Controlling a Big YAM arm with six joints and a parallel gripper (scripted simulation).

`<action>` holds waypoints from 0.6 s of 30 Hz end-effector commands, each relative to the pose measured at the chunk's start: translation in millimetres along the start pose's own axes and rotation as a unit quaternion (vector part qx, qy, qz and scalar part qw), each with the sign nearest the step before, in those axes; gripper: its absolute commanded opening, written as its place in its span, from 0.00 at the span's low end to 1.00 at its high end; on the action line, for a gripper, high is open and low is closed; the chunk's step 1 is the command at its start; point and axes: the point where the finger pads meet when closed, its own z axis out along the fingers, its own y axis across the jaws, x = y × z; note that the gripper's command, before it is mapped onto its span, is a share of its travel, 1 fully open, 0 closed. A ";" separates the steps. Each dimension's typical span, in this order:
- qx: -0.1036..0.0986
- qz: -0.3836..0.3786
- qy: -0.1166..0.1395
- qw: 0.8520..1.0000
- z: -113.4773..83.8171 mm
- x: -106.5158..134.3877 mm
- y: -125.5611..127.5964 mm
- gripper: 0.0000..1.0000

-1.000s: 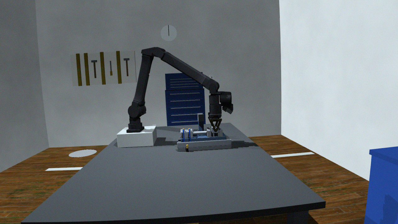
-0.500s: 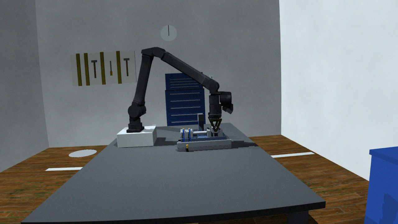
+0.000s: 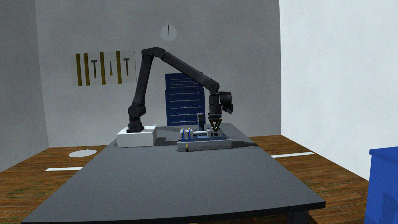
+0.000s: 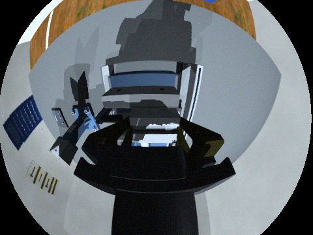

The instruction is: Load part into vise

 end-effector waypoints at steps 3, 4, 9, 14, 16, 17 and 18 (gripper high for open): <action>0.005 0.002 -0.015 1.000 -5.5 -17.1 -2.6 0.00; 0.005 0.002 -0.015 1.000 -5.6 -17.9 -2.6 0.00; 0.006 0.002 -0.018 1.000 -8.0 -21.4 -3.0 0.00; 0.007 0.001 -0.022 1.000 -10.9 -24.3 -3.3 0.00; 0.007 0.001 -0.022 1.000 -11.0 -25.2 -3.3 0.00; 0.007 0.001 -0.022 1.000 -10.7 -25.1 -3.2 0.00; 0.007 0.001 -0.021 1.000 -10.5 -25.1 -3.1 0.00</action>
